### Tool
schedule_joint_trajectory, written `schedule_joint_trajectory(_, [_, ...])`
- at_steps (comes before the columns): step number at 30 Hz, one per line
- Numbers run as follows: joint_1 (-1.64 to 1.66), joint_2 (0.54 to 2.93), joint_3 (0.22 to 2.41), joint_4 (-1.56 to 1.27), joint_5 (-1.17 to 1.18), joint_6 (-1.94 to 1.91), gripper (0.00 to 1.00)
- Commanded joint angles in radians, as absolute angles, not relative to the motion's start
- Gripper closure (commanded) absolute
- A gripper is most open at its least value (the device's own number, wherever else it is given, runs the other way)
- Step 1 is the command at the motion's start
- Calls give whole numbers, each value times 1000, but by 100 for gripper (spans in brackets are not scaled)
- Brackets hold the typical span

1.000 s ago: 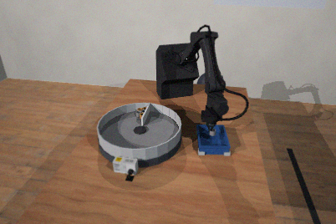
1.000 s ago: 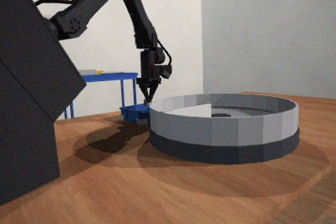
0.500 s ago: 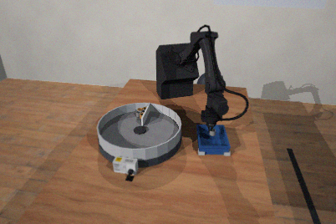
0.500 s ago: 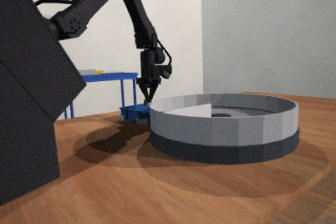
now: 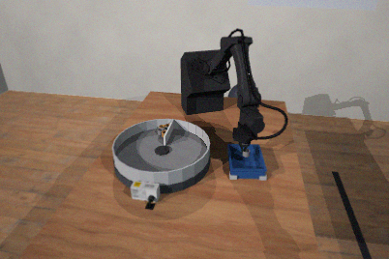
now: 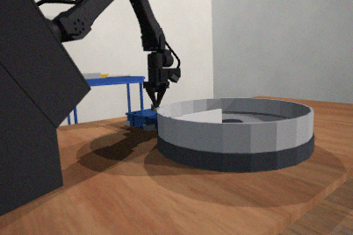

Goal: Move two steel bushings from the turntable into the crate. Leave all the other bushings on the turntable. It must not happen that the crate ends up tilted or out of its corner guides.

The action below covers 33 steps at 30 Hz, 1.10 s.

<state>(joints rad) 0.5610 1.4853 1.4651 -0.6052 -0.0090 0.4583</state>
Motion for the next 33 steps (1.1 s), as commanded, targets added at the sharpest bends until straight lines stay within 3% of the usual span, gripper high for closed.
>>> schedule_joint_trajectory(1, [556,1484,1494,-584,3,461,100])
schedule_joint_trajectory(33, [549,1590,1517,-501,0,457,100])
